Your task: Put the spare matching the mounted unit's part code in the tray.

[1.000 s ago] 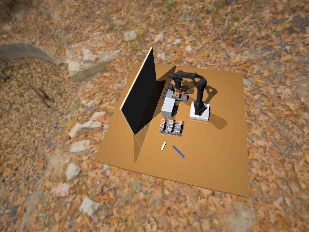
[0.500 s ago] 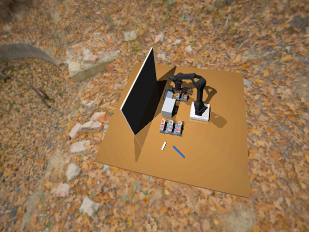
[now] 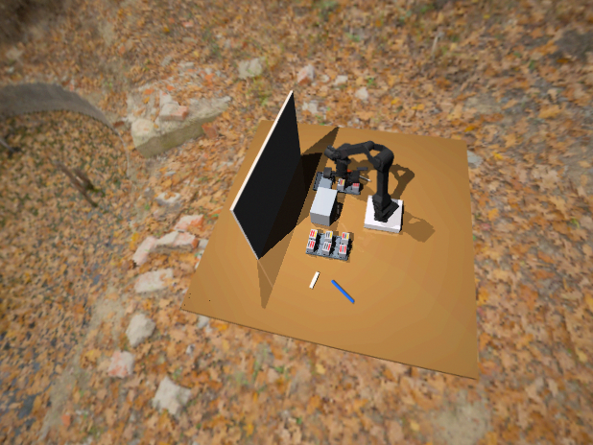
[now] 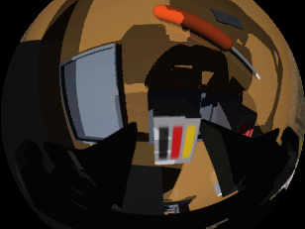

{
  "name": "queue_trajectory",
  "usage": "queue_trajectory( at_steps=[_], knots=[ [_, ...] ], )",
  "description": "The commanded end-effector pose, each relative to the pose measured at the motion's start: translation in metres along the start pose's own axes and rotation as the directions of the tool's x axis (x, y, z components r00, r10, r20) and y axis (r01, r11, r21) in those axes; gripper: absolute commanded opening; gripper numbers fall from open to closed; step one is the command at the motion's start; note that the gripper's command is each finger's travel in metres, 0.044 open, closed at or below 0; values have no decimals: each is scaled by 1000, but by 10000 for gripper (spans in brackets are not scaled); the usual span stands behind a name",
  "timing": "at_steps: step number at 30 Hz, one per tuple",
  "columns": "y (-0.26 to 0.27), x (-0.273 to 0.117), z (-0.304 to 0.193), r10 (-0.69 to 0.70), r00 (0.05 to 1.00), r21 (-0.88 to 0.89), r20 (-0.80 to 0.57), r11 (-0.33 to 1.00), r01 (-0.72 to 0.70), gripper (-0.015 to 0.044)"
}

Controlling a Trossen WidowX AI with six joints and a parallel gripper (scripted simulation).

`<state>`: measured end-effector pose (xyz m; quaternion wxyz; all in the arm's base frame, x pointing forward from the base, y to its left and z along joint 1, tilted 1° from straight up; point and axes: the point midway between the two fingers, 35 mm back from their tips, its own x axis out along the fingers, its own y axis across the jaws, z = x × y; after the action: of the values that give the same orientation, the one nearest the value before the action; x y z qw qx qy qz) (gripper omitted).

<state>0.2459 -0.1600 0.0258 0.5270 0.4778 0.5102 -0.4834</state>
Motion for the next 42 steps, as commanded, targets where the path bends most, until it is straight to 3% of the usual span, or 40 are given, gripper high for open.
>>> queue_trajectory(
  at_steps=[1, 17, 23, 30, 34, 42],
  knots=[
    [-3, 10, -3, -11, 1000, 3, -9, 1000, 11, 300],
    [-3, 13, -3, -11, 1000, 3, -9, 1000, 11, 300],
    [-3, 11, -3, -9, 1000, 0, -7, 1000, 9, 142],
    [-3, 11, -3, -9, 1000, 0, -7, 1000, 9, 96],
    [-3, 11, -3, -9, 1000, 0, -7, 1000, 9, 0],
    [-3, 10, -2, -9, 1000, 0, -7, 1000, 9, 0]
  ],
)
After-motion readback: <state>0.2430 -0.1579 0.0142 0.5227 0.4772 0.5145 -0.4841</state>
